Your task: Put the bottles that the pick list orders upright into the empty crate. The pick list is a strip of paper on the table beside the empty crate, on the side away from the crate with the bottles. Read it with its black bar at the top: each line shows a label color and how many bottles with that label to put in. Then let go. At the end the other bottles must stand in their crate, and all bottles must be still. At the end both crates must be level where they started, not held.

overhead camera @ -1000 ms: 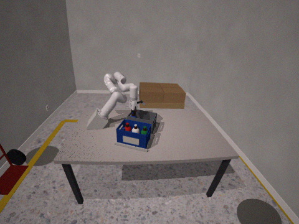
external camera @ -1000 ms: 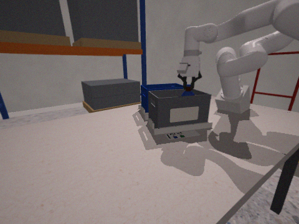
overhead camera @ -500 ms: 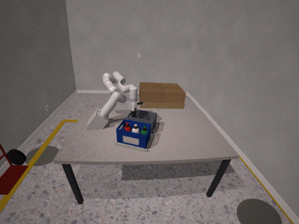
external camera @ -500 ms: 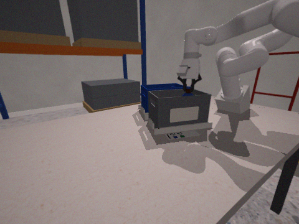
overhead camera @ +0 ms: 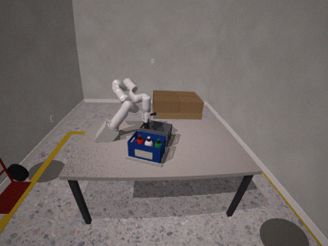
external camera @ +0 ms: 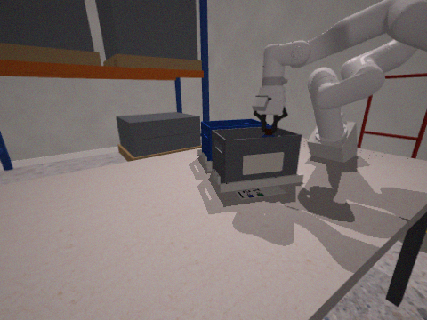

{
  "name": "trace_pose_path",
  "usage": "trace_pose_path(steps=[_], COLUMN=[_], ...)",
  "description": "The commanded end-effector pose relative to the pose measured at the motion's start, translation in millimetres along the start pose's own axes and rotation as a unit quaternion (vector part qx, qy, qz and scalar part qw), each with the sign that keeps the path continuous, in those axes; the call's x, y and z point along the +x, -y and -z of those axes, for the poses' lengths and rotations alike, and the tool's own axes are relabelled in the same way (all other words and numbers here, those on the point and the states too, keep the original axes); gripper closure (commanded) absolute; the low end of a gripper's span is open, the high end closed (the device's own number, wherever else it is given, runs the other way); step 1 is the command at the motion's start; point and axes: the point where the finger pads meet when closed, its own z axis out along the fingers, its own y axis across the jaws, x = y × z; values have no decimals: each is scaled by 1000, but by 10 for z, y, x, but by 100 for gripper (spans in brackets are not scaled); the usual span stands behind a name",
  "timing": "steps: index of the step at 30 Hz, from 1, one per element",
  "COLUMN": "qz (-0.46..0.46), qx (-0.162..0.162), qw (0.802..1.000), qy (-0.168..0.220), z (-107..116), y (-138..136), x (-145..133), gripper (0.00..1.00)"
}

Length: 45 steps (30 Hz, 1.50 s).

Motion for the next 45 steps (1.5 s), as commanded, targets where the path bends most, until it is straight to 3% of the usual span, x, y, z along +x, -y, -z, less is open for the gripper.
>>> trace_pose_path(steps=[1, 45], qz=[1, 1], qx=[-2, -2], qw=[1000, 1000], qy=[-1, -1], z=[0, -201], y=[-7, -8], x=[9, 10], gripper=[100, 100])
